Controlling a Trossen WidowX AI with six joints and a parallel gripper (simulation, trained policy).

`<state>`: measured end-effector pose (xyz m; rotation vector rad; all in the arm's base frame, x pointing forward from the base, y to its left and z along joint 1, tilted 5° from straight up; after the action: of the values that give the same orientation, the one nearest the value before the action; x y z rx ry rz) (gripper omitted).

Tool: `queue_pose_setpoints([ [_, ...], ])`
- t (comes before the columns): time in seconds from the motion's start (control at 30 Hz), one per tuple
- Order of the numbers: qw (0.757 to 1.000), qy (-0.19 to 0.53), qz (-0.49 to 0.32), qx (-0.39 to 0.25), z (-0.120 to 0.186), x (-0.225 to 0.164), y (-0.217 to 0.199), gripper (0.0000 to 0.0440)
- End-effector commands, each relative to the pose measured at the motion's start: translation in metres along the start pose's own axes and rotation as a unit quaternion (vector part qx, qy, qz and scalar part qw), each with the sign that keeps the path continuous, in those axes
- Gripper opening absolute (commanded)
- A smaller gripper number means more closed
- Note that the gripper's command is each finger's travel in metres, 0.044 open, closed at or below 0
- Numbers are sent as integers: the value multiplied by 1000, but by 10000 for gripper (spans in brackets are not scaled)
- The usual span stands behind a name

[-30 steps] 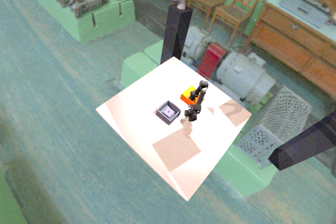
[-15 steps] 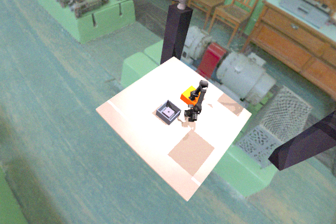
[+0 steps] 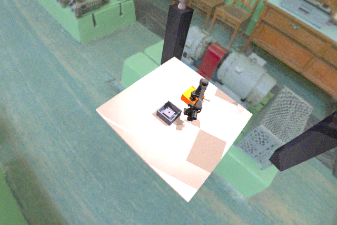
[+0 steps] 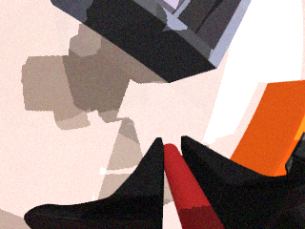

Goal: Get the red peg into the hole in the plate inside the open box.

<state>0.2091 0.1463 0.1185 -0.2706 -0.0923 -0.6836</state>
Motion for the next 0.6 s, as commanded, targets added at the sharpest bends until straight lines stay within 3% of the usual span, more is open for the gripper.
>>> queue_pose_setpoints([
  [0.0, 1000, -9, -20, 3, 9, 13, 0, 0],
  [0.57, 993, -34, -111, 7, 14, 93, -11, 0],
])
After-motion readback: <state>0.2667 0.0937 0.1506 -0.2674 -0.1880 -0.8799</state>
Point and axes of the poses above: the point midway between the two fingers, 35 mm back from their tips, its own z axis back along the fingers, its own y axis across the jaws, x = y × z, the point moved 8 cm from there along z, back along the fingers, and after that the axes turned 2 degrees about z, right-handed, at the moved point
